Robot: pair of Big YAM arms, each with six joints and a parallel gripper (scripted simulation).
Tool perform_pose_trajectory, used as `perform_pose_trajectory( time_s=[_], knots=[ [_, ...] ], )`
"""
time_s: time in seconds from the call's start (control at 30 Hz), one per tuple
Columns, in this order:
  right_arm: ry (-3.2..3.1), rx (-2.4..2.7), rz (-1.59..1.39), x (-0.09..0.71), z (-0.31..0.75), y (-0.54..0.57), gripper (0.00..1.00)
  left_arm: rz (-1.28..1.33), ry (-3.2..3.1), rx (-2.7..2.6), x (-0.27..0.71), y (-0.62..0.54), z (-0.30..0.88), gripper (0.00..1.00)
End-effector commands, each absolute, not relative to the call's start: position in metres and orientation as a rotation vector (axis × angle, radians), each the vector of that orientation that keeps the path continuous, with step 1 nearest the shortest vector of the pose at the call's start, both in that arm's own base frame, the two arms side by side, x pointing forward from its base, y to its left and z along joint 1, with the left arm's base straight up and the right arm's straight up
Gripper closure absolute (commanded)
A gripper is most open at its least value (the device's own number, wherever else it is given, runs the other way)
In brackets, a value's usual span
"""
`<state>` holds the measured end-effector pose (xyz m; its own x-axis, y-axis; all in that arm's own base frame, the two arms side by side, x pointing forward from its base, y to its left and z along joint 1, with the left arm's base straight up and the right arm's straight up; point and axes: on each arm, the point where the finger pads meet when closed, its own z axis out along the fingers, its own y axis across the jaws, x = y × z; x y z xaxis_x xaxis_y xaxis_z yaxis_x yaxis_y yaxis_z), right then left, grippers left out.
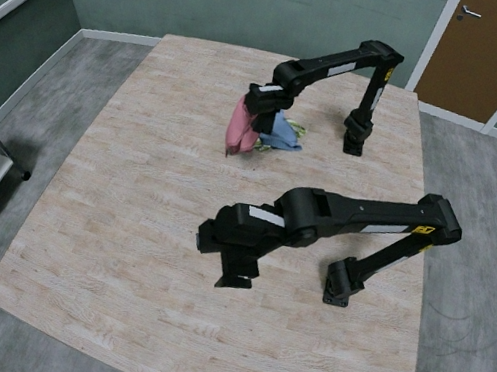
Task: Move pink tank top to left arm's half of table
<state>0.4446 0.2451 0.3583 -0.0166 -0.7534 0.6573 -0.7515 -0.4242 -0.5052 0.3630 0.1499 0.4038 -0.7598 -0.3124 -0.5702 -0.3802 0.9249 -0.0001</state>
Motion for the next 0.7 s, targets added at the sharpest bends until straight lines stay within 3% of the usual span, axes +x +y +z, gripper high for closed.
perform_pose_trajectory(
  time_s=[0.0, 0.67],
  knots=[
    [1.811, -1.992, -1.413, 0.458, 0.383, 0.254, 1.00, 0.169, 2.424, -0.458, 0.373, 0.151, 0.443, 0.08],
    [1.992, -1.666, -1.221, 0.456, 0.383, 0.276, 1.00, 0.169, 2.424, -0.458, 0.373, 0.151, 0.443, 0.08]
  ],
)
